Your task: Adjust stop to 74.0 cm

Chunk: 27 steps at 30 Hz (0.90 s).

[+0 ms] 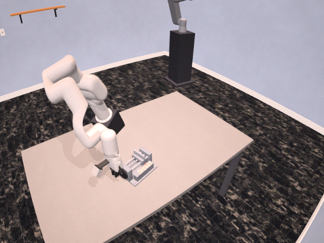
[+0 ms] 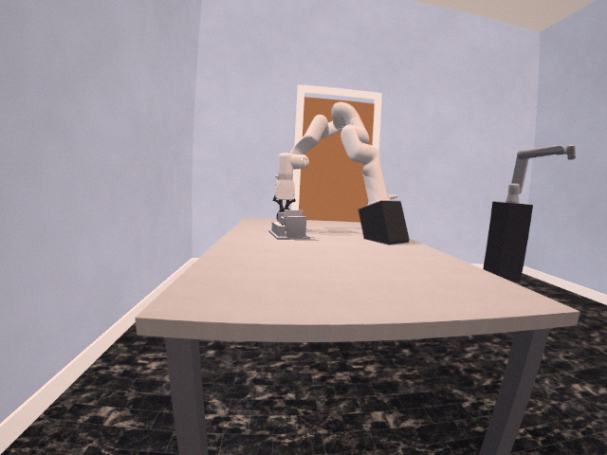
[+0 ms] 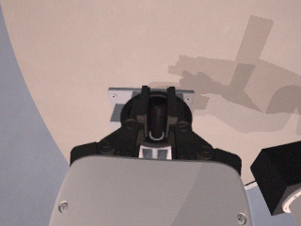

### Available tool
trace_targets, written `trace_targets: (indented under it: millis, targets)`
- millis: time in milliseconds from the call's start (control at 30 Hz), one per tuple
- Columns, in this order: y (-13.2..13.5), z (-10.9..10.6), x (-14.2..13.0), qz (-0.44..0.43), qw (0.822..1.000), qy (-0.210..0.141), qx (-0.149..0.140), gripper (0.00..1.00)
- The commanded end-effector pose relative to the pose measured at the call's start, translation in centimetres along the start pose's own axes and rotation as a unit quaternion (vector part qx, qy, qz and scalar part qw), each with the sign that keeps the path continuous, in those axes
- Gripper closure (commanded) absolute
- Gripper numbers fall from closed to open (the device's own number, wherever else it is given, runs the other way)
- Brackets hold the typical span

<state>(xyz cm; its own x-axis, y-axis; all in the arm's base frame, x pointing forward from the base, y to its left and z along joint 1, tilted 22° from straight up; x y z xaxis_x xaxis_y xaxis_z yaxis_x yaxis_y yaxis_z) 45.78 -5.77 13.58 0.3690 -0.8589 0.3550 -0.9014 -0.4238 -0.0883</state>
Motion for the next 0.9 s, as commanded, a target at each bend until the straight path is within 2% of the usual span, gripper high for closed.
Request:
trace_targets:
  millis: [0, 533, 867]
  targets:
    - [-0.5, 0.0, 0.0, 0.000, 1.000, 0.000, 0.001, 0.94]
    - [-3.0, 1.7, 0.1, 0.000, 1.000, 0.000, 0.001, 0.94]
    - [-3.2, 4.1, 0.1, 0.000, 1.000, 0.000, 0.001, 0.94]
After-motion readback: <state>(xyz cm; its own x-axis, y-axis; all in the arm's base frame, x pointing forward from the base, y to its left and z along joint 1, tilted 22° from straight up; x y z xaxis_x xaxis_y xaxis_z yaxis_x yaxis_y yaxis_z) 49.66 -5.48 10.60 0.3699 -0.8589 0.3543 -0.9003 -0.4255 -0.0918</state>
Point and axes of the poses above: the point where the finger pads meet when closed, its own z axis out along the fingers, its own y axis across the jaws, x = y × z, the point moved 6 cm from there along -z, back along the fingers, and after that the axes turned 2 degrees about -z, right-handed, at the moved point
